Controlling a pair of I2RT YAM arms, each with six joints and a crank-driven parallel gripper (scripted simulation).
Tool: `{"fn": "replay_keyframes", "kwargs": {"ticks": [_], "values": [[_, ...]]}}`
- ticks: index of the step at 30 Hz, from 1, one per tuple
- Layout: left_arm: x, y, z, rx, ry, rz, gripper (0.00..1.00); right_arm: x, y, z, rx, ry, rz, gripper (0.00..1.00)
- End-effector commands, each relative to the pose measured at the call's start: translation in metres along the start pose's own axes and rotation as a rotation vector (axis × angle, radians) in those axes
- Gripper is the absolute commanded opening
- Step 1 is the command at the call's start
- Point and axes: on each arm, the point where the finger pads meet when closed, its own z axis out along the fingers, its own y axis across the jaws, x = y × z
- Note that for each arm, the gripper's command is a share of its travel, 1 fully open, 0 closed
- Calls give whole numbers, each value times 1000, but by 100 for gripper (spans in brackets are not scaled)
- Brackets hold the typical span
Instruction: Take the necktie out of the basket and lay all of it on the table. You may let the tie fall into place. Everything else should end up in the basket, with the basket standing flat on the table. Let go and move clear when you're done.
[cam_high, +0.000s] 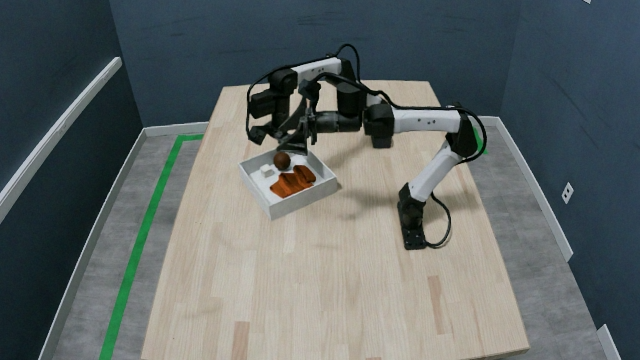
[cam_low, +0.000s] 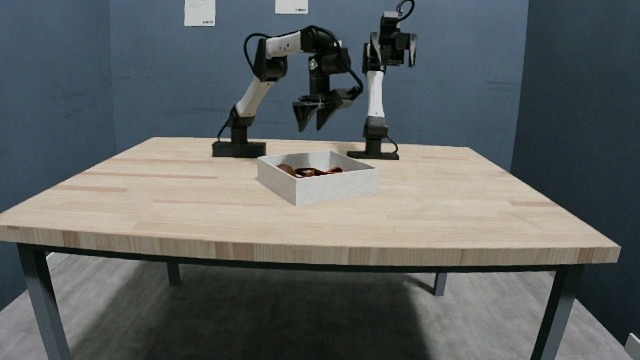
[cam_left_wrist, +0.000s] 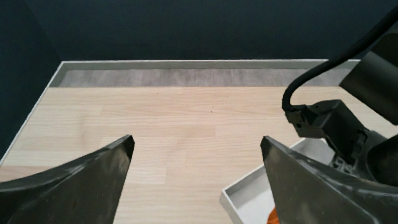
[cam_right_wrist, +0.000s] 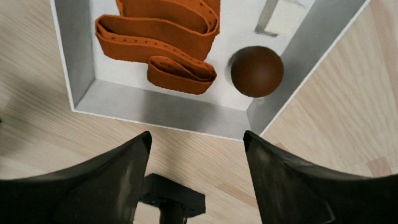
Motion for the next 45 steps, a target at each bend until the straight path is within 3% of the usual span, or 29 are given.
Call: {"fn": "replay_keyframes", "kwargs": {"ticks": [1,45], "values": [[0,0,0,0,0,0,100,-4,1,-10,-33,134,-9,80],[0,0,0,0,0,0,100,-8,2,-20,-34,138,-9,80]]}}
